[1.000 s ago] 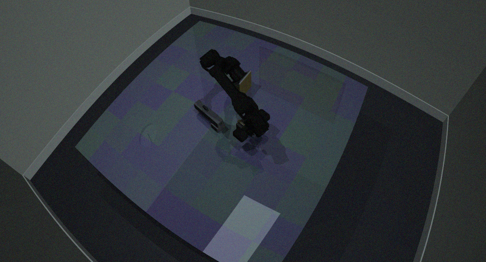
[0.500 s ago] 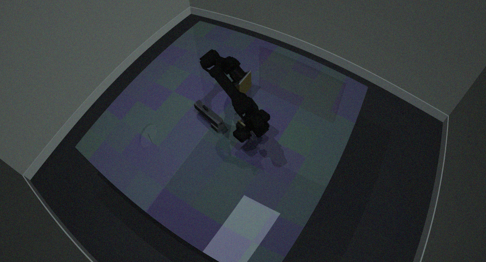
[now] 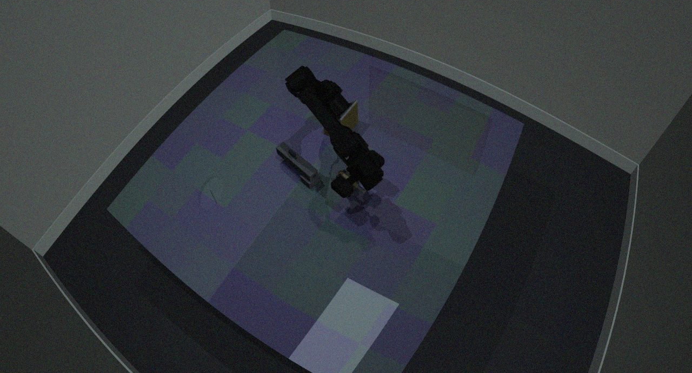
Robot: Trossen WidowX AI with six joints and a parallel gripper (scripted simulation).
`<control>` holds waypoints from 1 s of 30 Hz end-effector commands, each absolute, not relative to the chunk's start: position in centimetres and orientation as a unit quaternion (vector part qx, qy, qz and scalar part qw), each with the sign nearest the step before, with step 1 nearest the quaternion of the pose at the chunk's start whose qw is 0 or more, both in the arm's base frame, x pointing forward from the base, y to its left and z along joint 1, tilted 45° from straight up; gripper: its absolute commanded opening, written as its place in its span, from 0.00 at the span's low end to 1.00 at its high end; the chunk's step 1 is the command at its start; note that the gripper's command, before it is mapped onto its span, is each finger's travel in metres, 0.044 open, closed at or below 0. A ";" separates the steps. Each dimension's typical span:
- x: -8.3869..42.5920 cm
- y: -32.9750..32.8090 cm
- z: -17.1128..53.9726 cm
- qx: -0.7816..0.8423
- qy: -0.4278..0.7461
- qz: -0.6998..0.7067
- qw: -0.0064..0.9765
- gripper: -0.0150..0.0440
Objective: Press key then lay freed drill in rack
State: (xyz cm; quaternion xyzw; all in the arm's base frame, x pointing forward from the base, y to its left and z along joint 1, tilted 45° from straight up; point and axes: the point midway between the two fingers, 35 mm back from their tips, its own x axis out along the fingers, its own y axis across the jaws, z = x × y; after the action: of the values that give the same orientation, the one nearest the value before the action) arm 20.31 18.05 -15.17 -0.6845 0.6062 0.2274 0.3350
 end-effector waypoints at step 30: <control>33.0 21.6 -0.1 -0.438 0.601 0.258 0.617 1.00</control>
State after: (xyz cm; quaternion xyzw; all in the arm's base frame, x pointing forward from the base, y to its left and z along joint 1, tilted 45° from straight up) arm 29.68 22.31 -3.66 -0.4930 0.6209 0.2582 0.5521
